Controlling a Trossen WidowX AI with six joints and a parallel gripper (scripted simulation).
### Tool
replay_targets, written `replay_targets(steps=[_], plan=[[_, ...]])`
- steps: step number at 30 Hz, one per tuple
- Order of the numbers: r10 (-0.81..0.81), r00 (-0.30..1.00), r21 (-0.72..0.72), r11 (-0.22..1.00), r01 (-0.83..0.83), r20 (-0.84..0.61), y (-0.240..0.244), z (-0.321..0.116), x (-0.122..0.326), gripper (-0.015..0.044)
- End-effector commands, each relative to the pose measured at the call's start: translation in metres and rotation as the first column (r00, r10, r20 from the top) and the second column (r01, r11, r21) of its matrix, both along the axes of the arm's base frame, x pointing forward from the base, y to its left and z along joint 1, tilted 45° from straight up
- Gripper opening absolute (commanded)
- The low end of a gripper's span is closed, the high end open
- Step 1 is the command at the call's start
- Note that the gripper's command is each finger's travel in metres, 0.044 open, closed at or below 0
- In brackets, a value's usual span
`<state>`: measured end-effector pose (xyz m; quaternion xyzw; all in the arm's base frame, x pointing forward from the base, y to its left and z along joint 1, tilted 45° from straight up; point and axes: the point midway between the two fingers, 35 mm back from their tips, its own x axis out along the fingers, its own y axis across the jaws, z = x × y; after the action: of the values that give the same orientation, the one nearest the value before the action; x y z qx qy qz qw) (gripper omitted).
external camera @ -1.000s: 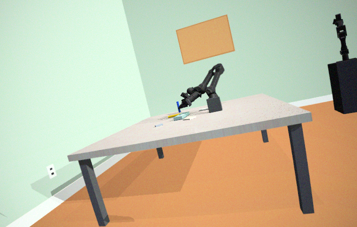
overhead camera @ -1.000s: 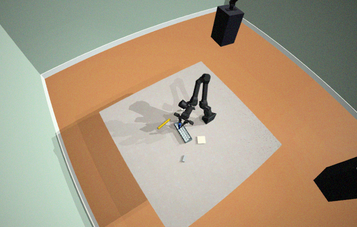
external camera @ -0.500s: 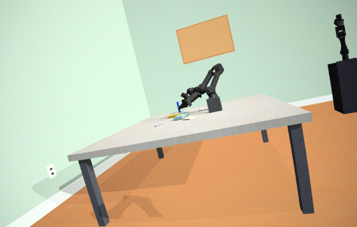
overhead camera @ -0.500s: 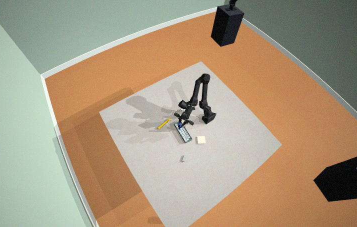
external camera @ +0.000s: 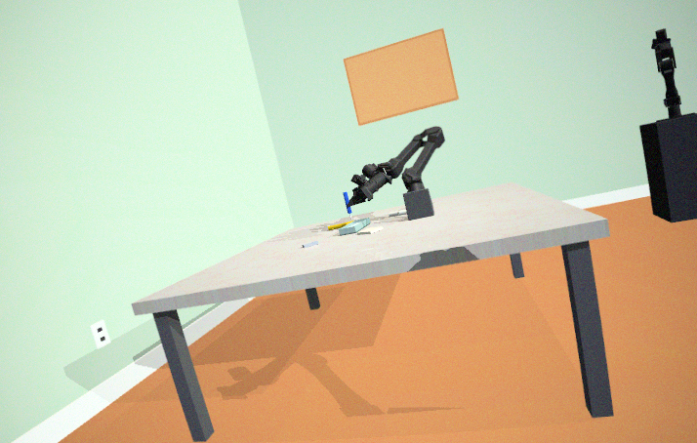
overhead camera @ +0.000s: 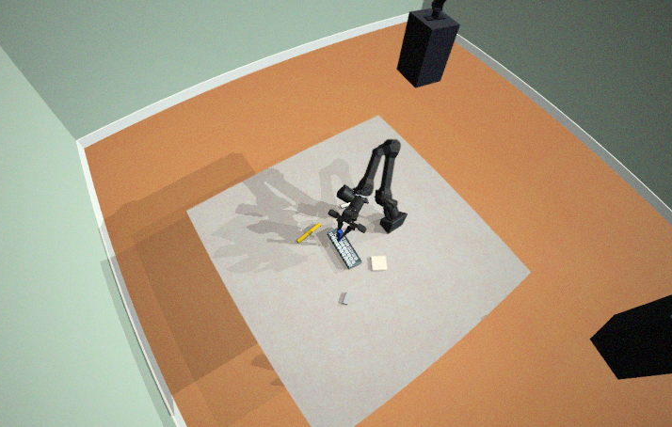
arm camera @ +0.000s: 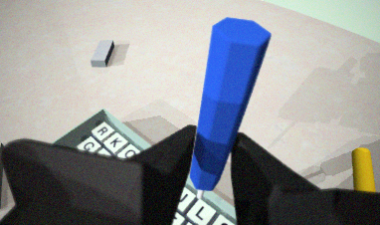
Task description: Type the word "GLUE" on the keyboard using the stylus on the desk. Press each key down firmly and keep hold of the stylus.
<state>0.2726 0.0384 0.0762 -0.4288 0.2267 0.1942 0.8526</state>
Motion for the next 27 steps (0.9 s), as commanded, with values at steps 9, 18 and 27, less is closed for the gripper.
replay_targets(steps=[9, 18, 27], plan=[[0.001, 1.000, 0.001, 1.000, -0.001, 0.006, 0.004, 0.005, -0.001, 0.0038], [-0.002, 1.000, 0.003, 1.000, 0.002, 0.008, 0.023, -0.010, 0.001, 0.0000], [-0.003, 1.000, 0.006, 1.000, 0.003, 0.013, 0.033, -0.020, -0.001, 0.0000]])
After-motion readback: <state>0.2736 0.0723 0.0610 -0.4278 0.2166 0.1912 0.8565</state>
